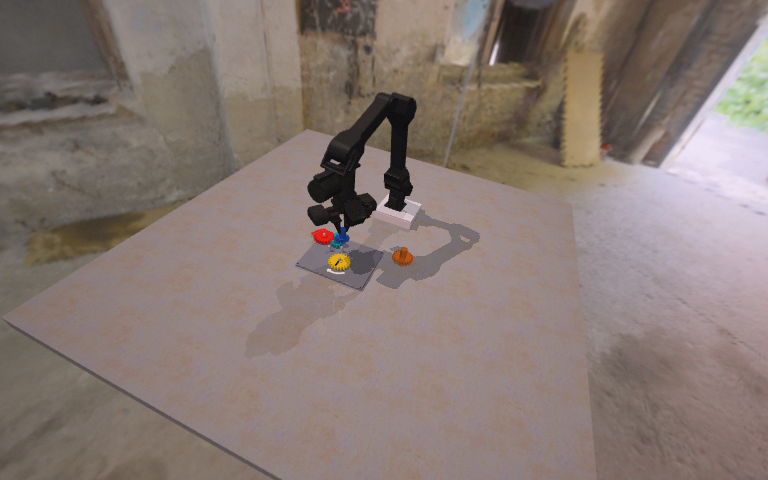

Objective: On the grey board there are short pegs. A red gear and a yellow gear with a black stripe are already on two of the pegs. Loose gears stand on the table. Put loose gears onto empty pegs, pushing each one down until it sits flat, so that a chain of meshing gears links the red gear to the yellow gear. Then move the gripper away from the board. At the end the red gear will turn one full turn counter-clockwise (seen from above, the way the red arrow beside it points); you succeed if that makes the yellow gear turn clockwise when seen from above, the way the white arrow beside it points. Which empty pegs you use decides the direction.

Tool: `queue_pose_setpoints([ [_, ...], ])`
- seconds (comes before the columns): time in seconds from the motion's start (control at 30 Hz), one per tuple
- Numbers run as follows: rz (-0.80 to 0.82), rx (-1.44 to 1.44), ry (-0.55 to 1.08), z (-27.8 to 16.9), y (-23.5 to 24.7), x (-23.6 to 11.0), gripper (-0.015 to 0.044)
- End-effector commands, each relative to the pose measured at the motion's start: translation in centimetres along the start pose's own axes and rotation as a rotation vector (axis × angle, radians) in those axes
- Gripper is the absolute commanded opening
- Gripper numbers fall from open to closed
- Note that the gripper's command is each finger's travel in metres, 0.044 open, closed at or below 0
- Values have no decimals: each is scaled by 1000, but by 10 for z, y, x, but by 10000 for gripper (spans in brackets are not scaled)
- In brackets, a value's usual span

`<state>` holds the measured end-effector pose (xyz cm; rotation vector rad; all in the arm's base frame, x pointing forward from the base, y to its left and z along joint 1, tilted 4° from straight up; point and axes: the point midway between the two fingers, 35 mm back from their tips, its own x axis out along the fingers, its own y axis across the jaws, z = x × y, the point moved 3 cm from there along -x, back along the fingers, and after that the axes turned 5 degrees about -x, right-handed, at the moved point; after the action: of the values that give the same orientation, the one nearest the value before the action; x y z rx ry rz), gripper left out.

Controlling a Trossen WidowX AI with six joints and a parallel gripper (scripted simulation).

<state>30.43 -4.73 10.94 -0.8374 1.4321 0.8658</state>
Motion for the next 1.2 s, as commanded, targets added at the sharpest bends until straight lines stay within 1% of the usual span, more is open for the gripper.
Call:
queue_pose_setpoints([
  [0.0,-3,-61,5,0,0,2,0],
  [0.27,-3,-253,5,-1,0,12,0],
  [0.5,-3,-279,5,-1,-1,23,0],
  [0.7,-3,-198,5,-1,-1,30,0],
  [1.03,-3,52,5,-1,0,45,0],
  [1.17,-4,151,4,-1,-1,43,0],
])
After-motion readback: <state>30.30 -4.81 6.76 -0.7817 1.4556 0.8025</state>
